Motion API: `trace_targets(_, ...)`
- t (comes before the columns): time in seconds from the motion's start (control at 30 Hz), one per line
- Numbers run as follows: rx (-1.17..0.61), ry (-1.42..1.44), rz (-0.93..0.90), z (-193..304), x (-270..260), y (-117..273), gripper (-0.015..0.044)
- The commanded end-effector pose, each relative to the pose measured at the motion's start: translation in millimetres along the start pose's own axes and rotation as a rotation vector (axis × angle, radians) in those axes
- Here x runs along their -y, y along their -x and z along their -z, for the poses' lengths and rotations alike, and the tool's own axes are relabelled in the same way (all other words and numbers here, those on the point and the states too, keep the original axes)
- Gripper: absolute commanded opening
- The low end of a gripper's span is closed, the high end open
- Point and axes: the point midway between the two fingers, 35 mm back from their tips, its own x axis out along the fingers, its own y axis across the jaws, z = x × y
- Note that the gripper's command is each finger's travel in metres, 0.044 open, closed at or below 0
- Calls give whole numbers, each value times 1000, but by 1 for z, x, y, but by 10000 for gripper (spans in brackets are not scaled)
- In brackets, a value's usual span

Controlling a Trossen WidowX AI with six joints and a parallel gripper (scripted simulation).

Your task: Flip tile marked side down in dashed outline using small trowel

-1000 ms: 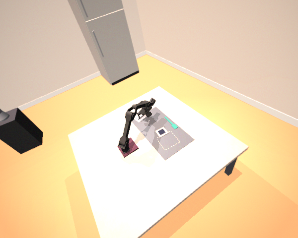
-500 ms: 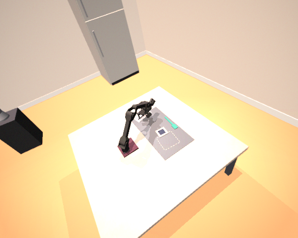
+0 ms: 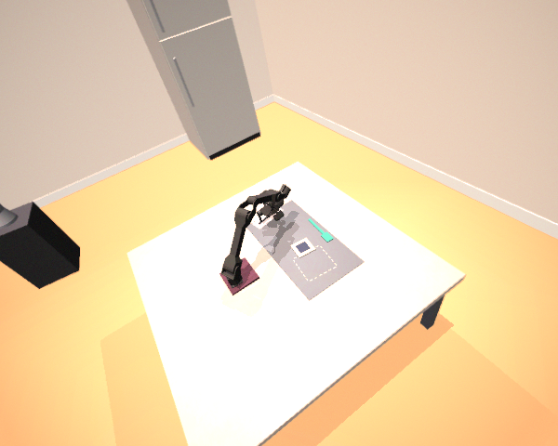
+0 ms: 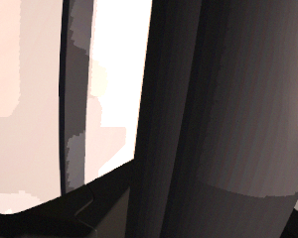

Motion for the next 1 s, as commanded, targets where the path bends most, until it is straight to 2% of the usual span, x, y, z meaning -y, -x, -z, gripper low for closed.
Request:
trace_targets(0.0,4,-6,1,-1,-1,-1,42)
trace_targets(0.07,4,-6,1,-1,2,1,0)
trace_targets(0.43,0,0,0,1,45,38,0)
trace_targets(0.6,-8,-12,-9,1,44,39,0)
trace_targets(0.97,-159,-208,-132,6,19,51,0)
